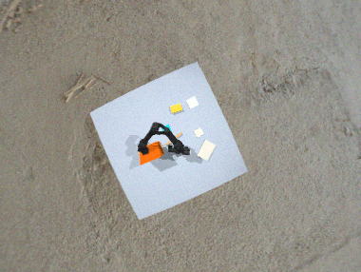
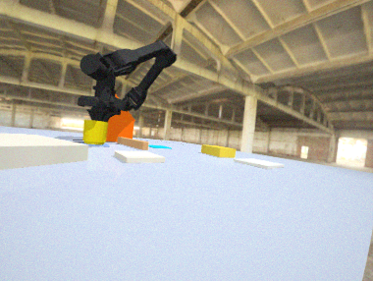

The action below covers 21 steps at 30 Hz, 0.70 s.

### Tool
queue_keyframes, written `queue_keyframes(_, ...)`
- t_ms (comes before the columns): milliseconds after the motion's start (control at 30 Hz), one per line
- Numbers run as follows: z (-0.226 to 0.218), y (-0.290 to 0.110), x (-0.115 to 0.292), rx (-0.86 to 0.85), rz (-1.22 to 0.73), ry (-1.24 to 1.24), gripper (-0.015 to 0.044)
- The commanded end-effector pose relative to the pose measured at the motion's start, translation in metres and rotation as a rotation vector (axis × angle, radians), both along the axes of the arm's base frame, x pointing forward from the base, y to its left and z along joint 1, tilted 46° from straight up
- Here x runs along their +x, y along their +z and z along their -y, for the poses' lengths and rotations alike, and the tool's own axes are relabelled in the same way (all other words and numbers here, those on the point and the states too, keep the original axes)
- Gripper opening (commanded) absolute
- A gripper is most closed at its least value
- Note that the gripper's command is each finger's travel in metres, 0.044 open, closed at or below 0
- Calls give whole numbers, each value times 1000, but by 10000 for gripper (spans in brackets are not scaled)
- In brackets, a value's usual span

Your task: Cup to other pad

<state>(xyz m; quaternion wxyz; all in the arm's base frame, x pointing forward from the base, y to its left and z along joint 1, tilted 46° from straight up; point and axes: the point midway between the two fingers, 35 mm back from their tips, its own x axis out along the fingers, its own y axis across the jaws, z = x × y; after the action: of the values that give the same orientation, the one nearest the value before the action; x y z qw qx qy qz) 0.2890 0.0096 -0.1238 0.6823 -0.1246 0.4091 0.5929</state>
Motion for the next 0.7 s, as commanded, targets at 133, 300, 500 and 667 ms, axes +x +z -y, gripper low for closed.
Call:
queue_keyframes(133, 0, 0, 0, 0, 0, 1, 27)
queue_keyframes(300, 1, 1, 0, 0, 0, 1, 0)
queue_keyframes(500, 16, 15, 1, -1, -1, -1, 0)
queue_keyframes(667, 32, 31, 1, 0, -3, -3, 0)
